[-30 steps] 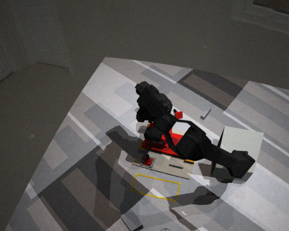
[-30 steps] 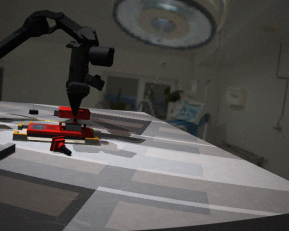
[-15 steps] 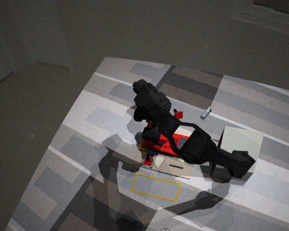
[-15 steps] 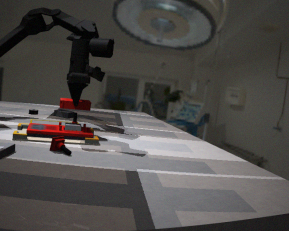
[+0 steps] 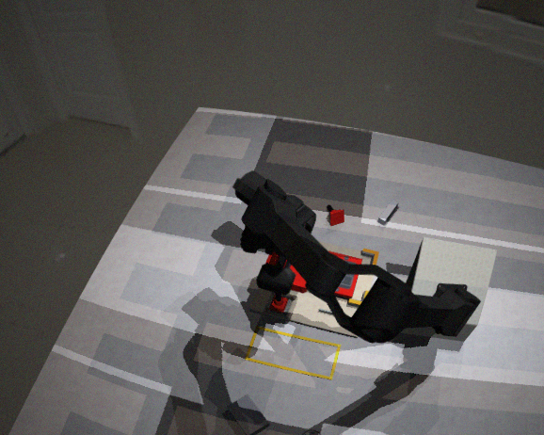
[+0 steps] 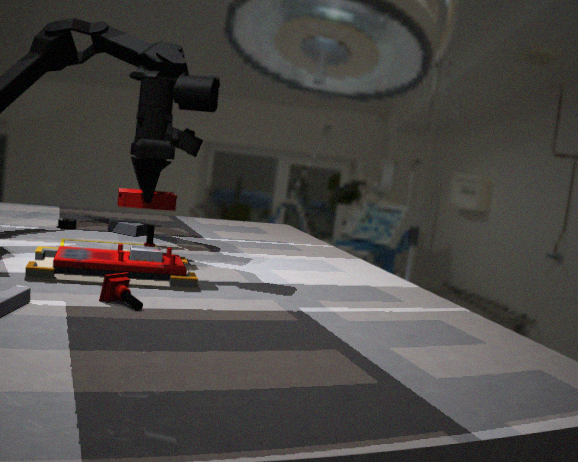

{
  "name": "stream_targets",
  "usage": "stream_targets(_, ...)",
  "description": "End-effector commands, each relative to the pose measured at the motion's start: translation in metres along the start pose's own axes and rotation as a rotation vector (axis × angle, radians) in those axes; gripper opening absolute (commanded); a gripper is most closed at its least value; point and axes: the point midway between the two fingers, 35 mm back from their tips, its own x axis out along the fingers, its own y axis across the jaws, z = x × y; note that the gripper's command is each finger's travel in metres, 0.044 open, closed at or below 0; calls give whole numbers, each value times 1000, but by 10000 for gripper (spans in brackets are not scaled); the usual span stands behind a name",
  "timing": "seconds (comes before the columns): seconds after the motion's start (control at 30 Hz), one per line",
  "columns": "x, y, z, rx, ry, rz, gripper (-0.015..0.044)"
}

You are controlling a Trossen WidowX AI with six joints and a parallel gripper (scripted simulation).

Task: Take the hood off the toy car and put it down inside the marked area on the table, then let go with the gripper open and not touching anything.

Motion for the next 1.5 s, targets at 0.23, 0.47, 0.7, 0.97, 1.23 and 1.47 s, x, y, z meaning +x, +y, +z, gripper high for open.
stream_targets(0.23, -1, 46, -11, 5, 4, 8, 0)
stream_targets(0.47, -2, 73, -21, 4, 5, 10, 0)
stream_targets(0.7, -3, 98, -32, 4, 7, 15, 0)
stream_targets(0.97, -3, 125, -48, 2, 11, 22, 0)
stream_targets(1.23, -2, 130, -51, 2, 11, 23, 0)
stream_targets(1.47, 3, 130, -51, 2, 11, 22, 0)
